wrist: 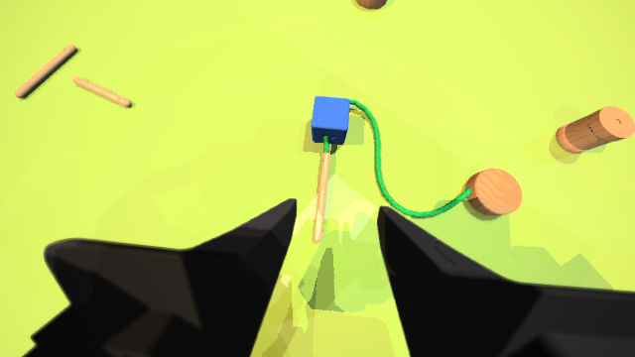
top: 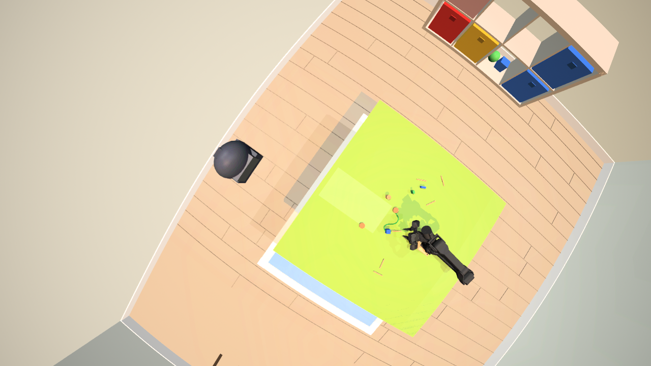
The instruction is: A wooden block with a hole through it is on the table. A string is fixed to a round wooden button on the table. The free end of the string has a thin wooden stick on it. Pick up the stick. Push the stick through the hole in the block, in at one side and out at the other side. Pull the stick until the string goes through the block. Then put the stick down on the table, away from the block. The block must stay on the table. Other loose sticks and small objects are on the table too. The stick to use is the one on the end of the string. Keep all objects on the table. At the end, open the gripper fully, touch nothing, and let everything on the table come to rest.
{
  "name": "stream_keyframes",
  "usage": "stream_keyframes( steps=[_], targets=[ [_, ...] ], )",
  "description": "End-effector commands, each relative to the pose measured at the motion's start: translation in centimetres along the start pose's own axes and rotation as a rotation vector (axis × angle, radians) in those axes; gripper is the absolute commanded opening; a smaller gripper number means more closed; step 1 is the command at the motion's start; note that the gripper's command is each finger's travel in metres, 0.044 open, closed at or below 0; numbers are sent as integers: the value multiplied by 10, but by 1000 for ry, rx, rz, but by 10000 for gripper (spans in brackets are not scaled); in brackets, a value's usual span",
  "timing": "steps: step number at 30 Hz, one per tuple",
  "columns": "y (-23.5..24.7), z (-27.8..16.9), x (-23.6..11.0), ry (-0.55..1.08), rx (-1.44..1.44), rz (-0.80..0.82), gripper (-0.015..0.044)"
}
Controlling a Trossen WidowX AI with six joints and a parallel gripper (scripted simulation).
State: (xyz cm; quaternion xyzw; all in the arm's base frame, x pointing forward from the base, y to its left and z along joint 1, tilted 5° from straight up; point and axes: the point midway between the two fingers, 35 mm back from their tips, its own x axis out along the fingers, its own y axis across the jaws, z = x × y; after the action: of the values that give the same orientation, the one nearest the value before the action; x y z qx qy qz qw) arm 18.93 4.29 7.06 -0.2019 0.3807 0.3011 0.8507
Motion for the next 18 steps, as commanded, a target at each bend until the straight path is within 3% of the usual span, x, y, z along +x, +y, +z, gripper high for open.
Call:
stream_keyframes(
  steps=[1,2,8,11,18],
  targets=[
    [3,3,-10,8,5,-2,210],
    [3,3,-10,8,5,-2,210],
    [1,3,-6,-2,-2,-2,368],
    [0,14,-20,-2,-2,-2,440],
    [0,16,-21,-1,-3,3,440]
  ],
)
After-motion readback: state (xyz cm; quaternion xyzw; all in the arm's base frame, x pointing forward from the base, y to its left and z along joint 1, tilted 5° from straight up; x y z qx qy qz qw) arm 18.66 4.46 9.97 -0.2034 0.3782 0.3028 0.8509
